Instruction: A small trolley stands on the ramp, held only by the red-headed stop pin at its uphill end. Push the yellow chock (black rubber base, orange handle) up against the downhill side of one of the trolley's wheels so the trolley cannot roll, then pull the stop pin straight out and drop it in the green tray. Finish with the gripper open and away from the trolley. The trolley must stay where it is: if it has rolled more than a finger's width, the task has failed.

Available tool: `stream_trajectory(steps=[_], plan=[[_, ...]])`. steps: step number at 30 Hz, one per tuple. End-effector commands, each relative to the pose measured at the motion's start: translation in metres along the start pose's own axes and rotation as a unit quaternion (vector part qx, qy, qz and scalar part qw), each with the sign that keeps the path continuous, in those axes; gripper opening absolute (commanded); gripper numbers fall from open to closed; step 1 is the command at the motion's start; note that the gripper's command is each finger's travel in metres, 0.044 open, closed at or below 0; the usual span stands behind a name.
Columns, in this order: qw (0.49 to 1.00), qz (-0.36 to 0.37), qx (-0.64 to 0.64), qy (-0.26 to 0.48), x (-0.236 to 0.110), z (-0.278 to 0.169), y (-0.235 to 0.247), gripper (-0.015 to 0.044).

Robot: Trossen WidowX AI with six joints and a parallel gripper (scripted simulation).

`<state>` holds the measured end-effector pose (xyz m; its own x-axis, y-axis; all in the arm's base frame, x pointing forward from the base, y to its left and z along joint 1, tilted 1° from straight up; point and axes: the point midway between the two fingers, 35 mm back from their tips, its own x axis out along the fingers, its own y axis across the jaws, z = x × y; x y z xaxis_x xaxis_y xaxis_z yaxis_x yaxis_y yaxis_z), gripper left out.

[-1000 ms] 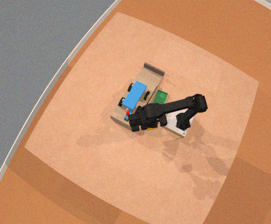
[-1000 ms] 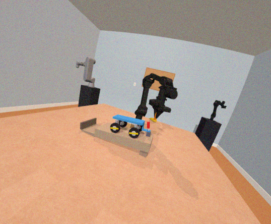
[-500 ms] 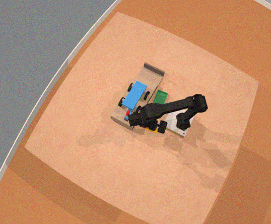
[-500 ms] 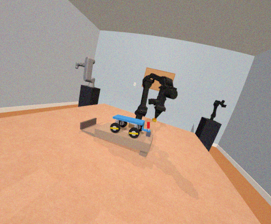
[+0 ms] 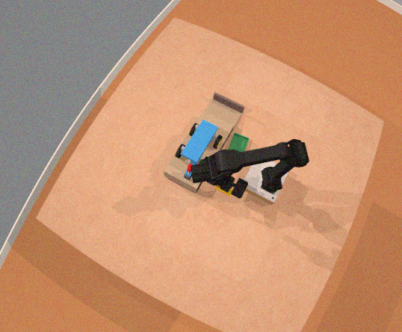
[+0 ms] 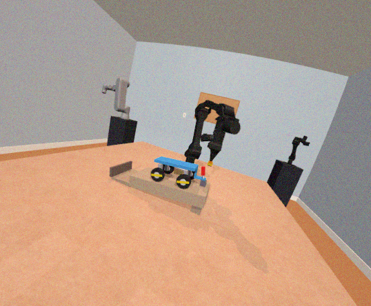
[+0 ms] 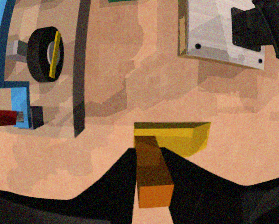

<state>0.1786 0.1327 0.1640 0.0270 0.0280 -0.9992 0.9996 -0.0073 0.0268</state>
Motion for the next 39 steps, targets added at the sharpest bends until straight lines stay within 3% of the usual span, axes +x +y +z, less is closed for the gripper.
stream_trajectory(steps=[1,39], plan=[[1.0,-0.002,0.004,-0.001,0.001,0.012,0.002,0.0],[1.0,0.0,0.006,-0.007,0.006,0.136,0.036,0.0]])
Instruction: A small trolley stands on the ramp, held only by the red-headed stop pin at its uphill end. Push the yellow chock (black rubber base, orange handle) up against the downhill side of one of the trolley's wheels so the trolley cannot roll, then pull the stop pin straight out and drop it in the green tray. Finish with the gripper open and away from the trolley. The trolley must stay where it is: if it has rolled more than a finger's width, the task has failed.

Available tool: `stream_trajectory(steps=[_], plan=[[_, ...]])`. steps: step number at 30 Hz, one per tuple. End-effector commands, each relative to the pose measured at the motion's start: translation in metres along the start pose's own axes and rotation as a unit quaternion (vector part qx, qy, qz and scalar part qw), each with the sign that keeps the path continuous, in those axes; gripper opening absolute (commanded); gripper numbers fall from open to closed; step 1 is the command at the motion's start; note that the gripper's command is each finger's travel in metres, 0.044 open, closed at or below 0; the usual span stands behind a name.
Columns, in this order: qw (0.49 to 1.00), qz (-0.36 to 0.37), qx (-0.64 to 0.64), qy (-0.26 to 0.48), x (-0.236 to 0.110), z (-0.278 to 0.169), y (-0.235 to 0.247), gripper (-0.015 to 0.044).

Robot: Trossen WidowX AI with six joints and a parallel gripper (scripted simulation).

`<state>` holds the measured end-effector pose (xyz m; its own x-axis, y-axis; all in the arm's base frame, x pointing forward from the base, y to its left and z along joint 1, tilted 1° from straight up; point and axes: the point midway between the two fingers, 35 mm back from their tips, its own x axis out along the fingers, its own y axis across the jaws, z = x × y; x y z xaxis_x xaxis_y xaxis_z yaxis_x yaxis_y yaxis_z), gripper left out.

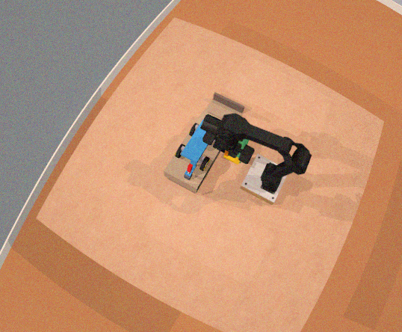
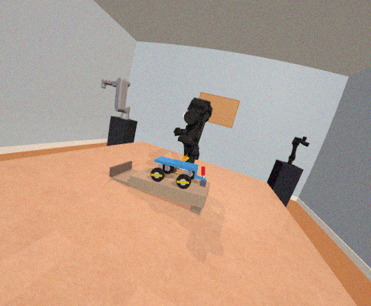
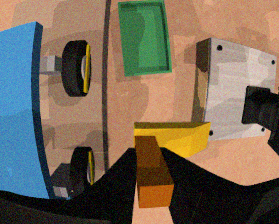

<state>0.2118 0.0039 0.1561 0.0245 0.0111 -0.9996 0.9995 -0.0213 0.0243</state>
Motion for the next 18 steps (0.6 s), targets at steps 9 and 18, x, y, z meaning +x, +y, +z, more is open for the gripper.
stream_trajectory(steps=[9,18], plan=[[1.0,0.001,-0.001,0.0,0.004,0.039,0.007,0.0],[1.0,0.001,-0.001,-0.002,0.008,0.072,0.012,0.0]])
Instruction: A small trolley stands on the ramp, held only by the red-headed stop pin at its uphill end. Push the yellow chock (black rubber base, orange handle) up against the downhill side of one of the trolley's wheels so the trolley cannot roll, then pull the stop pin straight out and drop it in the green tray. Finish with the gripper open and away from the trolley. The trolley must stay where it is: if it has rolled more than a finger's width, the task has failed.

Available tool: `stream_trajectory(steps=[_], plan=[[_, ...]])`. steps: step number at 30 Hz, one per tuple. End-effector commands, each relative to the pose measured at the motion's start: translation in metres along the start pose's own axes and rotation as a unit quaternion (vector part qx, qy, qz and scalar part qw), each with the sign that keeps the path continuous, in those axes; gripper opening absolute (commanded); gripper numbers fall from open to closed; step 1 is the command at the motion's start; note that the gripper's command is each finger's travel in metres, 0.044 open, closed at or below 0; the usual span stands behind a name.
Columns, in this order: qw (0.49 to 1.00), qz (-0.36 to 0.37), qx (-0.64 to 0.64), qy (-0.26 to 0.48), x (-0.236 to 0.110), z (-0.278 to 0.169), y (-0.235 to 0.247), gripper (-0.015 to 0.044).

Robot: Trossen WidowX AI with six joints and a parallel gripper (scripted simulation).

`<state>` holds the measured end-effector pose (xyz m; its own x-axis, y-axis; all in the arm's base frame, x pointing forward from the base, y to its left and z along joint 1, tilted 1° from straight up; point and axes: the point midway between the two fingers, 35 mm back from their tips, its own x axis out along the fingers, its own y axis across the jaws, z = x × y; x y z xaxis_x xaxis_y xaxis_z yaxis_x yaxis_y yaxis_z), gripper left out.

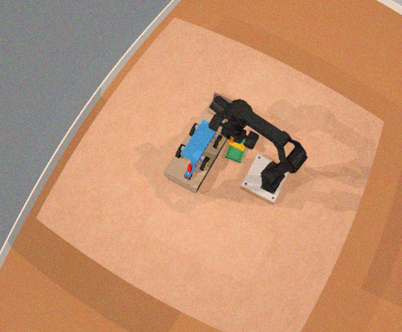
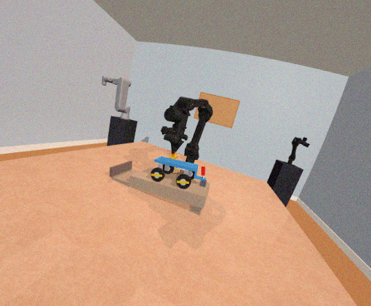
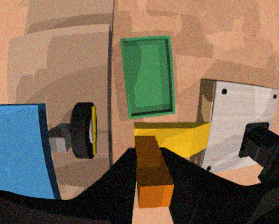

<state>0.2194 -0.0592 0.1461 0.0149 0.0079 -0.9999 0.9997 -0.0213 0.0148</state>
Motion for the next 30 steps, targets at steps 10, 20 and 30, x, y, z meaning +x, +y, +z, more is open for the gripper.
stream_trajectory(steps=[10,20,30], plan=[[1.0,0.006,-0.001,-0.002,0.003,0.051,0.011,0.0],[1.0,0.007,-0.001,-0.004,0.003,0.094,0.022,0.0],[0.992,0.003,0.127,0.005,0.002,0.099,0.023,0.0]])
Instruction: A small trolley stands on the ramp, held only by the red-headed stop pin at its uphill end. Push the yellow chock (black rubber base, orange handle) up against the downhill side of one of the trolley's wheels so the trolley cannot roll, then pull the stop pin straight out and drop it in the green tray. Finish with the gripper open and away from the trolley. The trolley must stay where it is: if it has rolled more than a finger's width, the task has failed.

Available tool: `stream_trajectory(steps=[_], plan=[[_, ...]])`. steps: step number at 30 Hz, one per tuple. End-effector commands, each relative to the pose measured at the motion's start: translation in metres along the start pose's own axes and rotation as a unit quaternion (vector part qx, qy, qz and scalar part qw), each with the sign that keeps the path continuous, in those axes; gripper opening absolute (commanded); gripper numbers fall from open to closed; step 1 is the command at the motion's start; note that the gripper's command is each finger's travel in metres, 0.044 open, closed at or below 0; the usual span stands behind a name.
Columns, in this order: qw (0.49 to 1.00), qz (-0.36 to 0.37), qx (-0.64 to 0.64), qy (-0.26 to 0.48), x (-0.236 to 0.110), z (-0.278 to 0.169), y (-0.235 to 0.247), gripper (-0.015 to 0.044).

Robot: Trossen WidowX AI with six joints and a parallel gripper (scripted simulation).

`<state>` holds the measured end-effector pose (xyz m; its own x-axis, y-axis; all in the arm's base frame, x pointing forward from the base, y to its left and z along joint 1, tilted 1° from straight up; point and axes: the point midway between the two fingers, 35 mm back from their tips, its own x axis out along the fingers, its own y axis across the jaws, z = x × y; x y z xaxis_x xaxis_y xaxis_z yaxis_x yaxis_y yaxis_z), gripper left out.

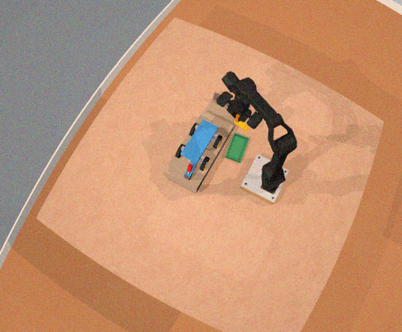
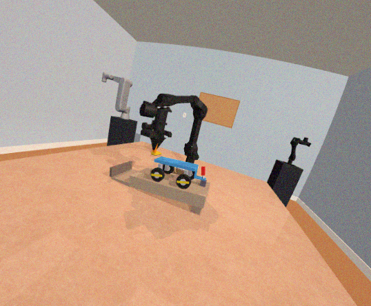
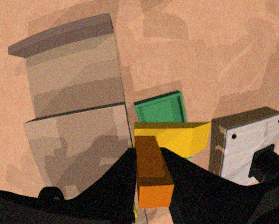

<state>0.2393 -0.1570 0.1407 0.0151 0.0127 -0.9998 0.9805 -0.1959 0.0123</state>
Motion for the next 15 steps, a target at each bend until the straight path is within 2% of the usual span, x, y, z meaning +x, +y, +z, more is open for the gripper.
stream_trajectory(steps=[1,15], plan=[[0.998,0.002,0.057,0.004,-0.0025,0.0016,0.0019,0.0],[0.954,-0.008,0.298,0.019,-0.0025,0.0037,0.0026,0.0]])
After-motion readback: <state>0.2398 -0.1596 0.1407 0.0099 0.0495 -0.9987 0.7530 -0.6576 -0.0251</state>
